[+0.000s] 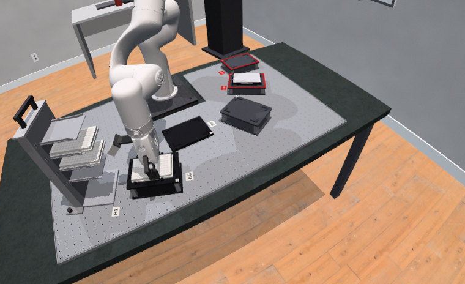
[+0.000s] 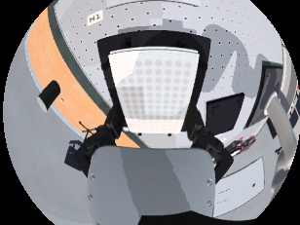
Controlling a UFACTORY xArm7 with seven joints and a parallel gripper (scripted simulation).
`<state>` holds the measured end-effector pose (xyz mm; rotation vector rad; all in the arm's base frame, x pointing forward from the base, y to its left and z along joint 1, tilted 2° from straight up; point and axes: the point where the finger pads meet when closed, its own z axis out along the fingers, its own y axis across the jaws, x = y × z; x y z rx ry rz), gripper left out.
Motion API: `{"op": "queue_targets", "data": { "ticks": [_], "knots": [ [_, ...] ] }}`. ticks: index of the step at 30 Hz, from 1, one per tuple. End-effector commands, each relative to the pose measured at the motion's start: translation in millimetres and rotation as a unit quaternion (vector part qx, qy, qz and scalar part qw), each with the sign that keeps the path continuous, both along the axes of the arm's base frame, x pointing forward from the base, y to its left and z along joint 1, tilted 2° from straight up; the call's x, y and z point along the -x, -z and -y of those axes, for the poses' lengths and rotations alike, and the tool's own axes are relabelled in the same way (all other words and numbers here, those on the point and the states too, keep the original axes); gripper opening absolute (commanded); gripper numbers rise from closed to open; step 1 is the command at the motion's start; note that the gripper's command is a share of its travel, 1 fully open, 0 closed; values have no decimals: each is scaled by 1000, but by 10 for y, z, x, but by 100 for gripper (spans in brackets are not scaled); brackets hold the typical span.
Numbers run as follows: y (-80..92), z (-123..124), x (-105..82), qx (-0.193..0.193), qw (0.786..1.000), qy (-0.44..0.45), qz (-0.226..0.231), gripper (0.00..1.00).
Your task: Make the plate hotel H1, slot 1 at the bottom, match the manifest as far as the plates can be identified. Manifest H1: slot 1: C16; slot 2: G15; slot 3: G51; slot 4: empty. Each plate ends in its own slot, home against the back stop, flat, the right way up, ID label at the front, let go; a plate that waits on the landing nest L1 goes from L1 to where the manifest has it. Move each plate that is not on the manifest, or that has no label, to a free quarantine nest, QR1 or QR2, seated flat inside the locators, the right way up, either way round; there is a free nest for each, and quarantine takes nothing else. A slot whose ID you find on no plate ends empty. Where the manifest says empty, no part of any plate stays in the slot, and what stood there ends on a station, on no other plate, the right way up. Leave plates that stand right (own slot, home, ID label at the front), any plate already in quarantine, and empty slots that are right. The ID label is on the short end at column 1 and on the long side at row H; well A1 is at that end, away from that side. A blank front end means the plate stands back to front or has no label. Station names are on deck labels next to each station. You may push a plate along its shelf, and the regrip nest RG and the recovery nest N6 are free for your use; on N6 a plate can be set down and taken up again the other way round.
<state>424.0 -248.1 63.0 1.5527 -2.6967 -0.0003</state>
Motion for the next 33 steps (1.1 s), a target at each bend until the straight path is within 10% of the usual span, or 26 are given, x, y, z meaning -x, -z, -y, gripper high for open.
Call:
{"op": "queue_targets", "data": {
  "ticks": [1, 6, 7, 33],
  "knots": [
    [-16, 8, -13, 1, 1000, 0, 2, 0],
    [-16, 8, -13, 1, 1000, 0, 2, 0],
    [-9, 8, -12, 1, 1000, 0, 2, 100],
    [-9, 8, -13, 1, 1000, 0, 2, 100]
  ]
}}
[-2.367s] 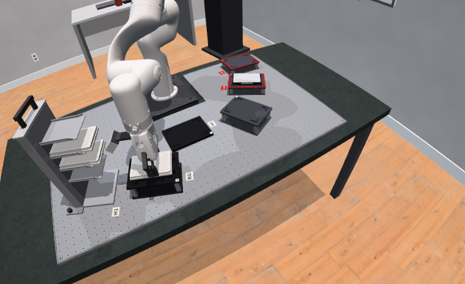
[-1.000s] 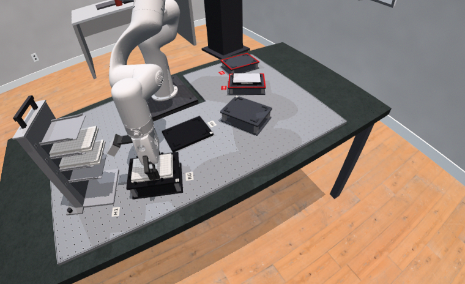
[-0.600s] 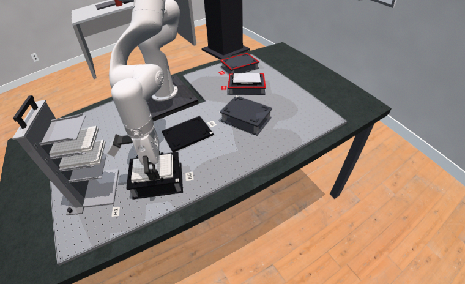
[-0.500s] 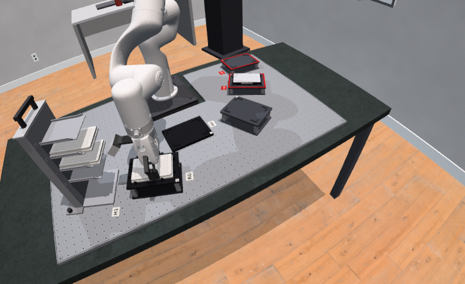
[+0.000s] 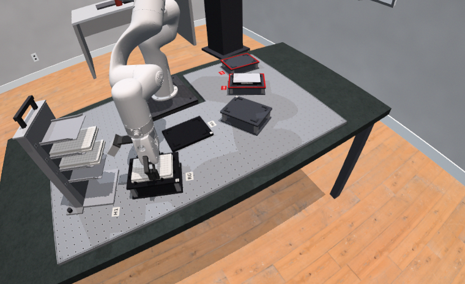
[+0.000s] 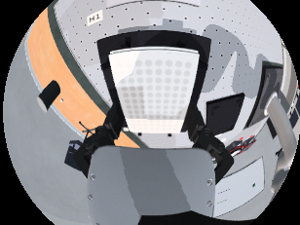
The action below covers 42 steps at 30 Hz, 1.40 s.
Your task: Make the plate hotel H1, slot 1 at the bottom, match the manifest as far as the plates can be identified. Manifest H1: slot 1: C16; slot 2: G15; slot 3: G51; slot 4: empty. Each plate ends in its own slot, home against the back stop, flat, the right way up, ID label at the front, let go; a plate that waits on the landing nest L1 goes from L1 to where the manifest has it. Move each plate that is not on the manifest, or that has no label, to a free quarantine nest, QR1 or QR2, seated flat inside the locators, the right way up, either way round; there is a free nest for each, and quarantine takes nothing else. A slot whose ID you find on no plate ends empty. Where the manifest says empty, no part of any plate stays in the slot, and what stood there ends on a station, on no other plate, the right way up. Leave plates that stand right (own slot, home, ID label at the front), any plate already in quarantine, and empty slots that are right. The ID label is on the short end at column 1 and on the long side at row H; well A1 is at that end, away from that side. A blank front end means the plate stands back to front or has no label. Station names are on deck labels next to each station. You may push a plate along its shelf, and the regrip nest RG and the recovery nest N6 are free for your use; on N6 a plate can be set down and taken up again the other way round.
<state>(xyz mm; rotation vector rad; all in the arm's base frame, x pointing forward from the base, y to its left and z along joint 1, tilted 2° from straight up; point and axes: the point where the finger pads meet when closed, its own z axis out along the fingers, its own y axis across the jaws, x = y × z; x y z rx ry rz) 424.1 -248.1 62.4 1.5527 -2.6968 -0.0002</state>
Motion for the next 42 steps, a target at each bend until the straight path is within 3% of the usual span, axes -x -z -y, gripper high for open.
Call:
{"op": "queue_targets", "data": {
  "ticks": [1, 8, 42],
  "knots": [
    [-16, 8, -13, 1, 1000, 0, 2, 100],
    [-16, 8, -13, 1, 1000, 0, 2, 100],
    [-515, 0, -24, 1, 1000, 0, 2, 100]
  ]
}}
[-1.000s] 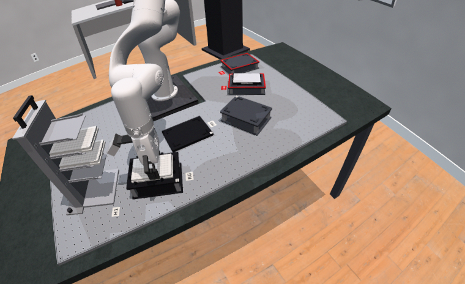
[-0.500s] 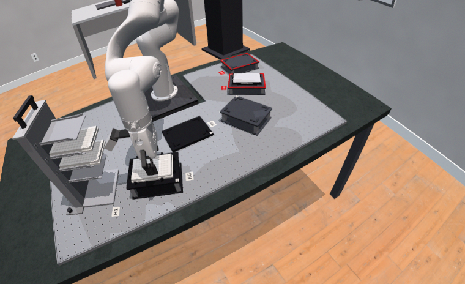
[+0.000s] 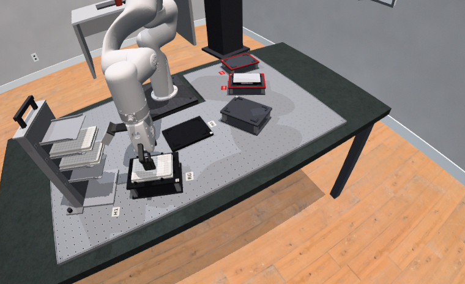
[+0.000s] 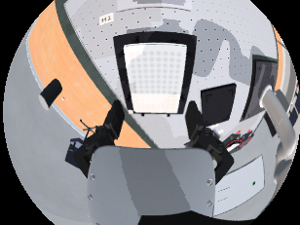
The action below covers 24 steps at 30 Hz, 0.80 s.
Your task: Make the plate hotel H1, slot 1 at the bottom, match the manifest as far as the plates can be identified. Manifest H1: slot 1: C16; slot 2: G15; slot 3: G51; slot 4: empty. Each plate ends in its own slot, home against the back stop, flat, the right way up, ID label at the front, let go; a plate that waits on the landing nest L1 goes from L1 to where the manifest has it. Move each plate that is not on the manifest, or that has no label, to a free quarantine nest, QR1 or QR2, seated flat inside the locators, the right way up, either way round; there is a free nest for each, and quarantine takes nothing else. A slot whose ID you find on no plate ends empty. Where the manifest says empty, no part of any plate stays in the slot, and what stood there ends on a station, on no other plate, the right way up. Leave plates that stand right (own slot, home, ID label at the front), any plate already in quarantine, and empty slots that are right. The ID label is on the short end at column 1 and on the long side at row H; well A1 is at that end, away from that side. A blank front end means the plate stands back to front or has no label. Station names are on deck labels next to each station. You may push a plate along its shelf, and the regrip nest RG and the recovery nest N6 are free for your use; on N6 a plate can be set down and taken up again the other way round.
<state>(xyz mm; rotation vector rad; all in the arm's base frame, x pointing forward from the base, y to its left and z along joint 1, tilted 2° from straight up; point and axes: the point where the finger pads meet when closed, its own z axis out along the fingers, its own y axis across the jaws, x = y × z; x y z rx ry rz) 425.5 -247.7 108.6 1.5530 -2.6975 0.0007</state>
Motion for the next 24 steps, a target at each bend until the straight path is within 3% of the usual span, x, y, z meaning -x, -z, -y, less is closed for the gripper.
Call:
{"op": "queue_targets", "data": {
  "ticks": [1, 14, 24],
  "knots": [
    [-69, 3, -10, 1, 1000, 0, 1, 100],
    [-286, 0, -16, 1, 1000, 0, 1, 100],
    [-348, -1, -17, 1, 1000, 0, 1, 100]
  ]
}}
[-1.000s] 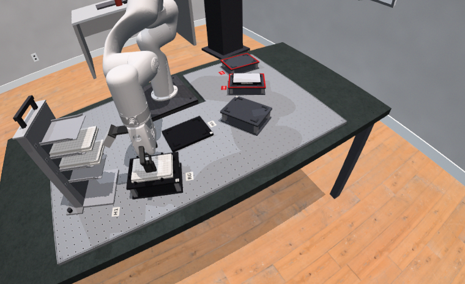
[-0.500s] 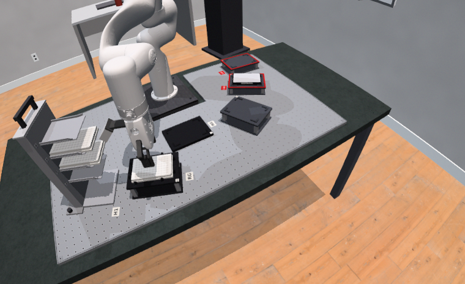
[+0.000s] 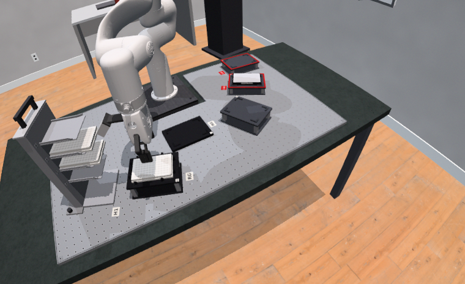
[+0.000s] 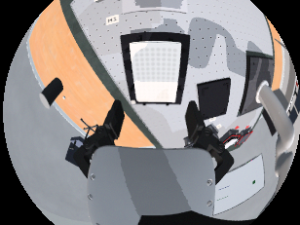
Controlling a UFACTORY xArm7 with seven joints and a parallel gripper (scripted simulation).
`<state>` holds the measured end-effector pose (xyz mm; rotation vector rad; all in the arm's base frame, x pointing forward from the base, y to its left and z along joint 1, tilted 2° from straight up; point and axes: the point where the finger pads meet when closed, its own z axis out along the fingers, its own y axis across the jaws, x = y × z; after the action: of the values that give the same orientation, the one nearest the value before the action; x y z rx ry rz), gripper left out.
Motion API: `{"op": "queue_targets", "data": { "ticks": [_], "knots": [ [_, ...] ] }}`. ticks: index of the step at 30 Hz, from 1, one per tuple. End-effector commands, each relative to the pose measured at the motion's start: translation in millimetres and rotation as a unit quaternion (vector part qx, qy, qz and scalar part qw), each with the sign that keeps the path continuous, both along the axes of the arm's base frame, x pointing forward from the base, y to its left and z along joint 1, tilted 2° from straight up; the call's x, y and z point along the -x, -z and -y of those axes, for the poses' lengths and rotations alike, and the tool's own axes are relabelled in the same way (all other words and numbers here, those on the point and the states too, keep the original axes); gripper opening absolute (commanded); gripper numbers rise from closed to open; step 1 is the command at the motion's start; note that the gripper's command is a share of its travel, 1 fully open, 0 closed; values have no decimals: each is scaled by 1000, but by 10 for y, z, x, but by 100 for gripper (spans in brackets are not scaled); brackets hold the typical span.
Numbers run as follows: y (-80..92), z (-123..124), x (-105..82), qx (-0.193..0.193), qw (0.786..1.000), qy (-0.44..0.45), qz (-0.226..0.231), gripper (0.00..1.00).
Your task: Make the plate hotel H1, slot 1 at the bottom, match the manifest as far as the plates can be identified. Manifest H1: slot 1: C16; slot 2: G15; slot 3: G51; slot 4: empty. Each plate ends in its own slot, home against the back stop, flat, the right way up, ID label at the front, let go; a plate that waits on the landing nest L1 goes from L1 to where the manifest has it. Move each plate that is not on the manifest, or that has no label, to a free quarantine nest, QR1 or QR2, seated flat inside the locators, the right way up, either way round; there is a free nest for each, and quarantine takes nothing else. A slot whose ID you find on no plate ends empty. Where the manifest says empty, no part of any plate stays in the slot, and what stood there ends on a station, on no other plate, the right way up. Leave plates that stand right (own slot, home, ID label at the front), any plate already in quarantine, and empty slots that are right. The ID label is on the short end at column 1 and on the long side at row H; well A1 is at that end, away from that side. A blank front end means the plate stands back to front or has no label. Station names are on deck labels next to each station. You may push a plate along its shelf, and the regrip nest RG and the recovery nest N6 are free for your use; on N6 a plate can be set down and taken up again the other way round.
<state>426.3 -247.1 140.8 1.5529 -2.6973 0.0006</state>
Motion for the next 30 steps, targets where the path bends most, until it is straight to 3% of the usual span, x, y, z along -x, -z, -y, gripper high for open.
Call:
{"op": "queue_targets", "data": {
  "ticks": [1, 20, 30],
  "knots": [
    [-25, 5, -10, 1, 1000, 0, 2, 100],
    [-25, 4, -9, 1, 1000, 0, 1, 100],
    [-292, 0, -16, 1, 1000, 0, 2, 100]
  ]
}}
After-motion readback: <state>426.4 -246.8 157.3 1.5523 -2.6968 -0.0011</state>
